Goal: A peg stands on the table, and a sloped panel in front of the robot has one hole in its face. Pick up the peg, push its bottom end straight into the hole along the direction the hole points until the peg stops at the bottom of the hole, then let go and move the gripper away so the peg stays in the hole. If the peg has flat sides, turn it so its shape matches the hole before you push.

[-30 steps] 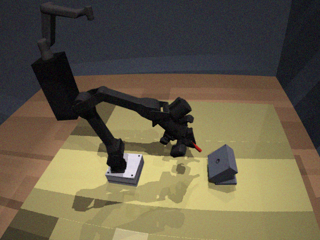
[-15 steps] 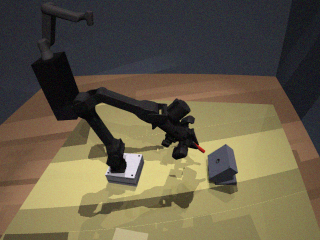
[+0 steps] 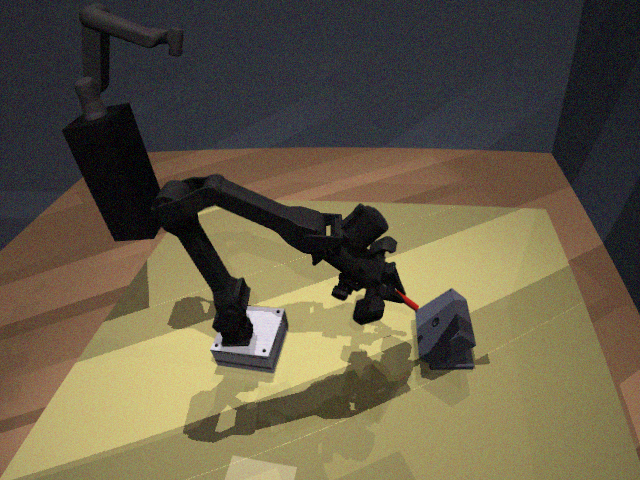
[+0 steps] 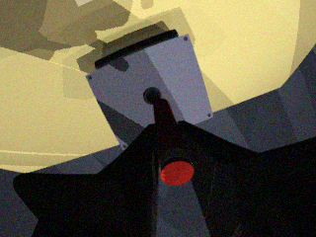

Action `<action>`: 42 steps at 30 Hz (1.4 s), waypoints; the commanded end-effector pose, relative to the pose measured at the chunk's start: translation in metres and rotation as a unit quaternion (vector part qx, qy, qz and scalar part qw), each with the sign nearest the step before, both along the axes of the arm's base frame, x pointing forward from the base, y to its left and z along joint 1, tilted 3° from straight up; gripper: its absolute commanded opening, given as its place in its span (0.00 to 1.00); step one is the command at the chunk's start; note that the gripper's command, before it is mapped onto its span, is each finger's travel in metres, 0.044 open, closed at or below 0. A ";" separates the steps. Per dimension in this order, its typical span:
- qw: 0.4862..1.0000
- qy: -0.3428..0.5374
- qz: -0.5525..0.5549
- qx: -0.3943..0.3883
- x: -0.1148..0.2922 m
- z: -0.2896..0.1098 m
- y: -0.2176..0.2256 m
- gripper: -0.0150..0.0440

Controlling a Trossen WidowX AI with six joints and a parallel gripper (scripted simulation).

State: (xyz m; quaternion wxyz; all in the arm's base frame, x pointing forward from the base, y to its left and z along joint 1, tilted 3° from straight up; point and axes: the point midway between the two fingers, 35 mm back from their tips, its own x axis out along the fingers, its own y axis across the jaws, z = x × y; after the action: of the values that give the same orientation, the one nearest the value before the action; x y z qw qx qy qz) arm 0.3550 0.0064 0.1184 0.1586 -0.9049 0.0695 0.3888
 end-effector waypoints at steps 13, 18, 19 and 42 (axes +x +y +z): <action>1.000 -0.013 -0.001 -0.009 0.016 -0.013 -0.006 0.25; 1.000 -0.015 -0.002 -0.010 0.018 -0.015 -0.006 0.25; 1.000 -0.016 -0.002 -0.009 0.018 -0.016 -0.006 0.25; 1.000 -0.020 -0.005 -0.008 0.036 -0.034 -0.008 0.25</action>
State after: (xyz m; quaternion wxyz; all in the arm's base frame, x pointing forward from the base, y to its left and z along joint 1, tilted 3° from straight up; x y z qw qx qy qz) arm 0.3877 -0.0003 0.0868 0.1560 -0.9127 0.0730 0.3706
